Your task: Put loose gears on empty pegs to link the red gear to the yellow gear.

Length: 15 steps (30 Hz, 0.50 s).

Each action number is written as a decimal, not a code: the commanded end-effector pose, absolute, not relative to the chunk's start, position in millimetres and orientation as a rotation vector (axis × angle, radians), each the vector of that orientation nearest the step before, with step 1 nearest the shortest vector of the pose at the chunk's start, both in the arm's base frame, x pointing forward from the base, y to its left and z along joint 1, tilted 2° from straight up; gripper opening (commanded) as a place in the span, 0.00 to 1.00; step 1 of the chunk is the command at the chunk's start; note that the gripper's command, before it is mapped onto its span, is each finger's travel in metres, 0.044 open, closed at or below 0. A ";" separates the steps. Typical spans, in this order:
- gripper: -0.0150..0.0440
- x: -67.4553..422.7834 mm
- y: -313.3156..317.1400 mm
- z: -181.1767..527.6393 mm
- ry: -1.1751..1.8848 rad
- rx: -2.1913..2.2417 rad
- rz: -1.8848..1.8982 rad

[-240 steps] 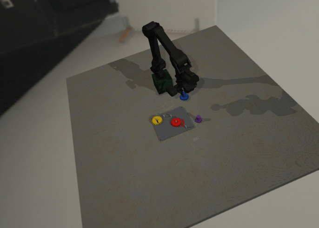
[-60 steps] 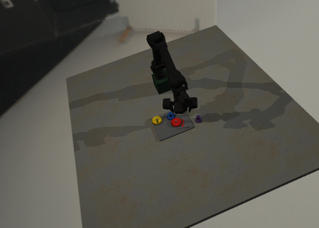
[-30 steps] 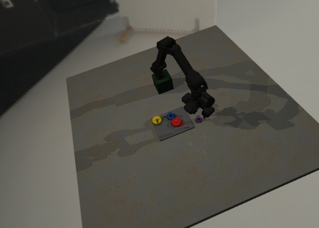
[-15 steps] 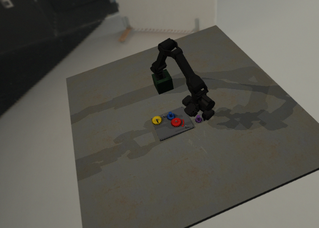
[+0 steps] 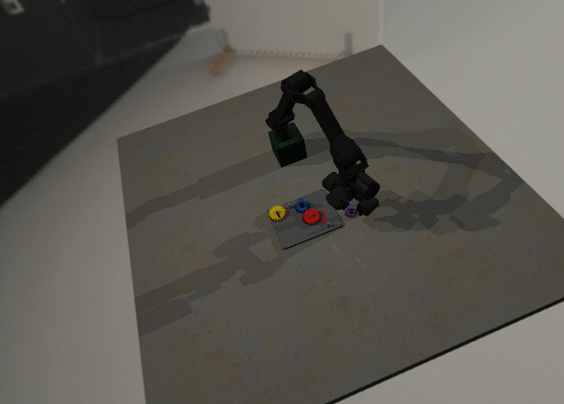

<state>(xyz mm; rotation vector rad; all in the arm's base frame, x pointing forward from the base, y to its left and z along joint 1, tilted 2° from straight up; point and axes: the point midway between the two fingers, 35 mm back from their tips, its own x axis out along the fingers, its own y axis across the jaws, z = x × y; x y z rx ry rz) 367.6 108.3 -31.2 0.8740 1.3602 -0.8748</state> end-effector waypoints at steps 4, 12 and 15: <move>0.69 367.4 108.9 -32.2 1.360 0.880 -0.877; 0.37 367.4 108.9 -32.2 1.360 0.880 -0.877; 0.33 367.4 108.9 -32.2 1.360 0.880 -0.877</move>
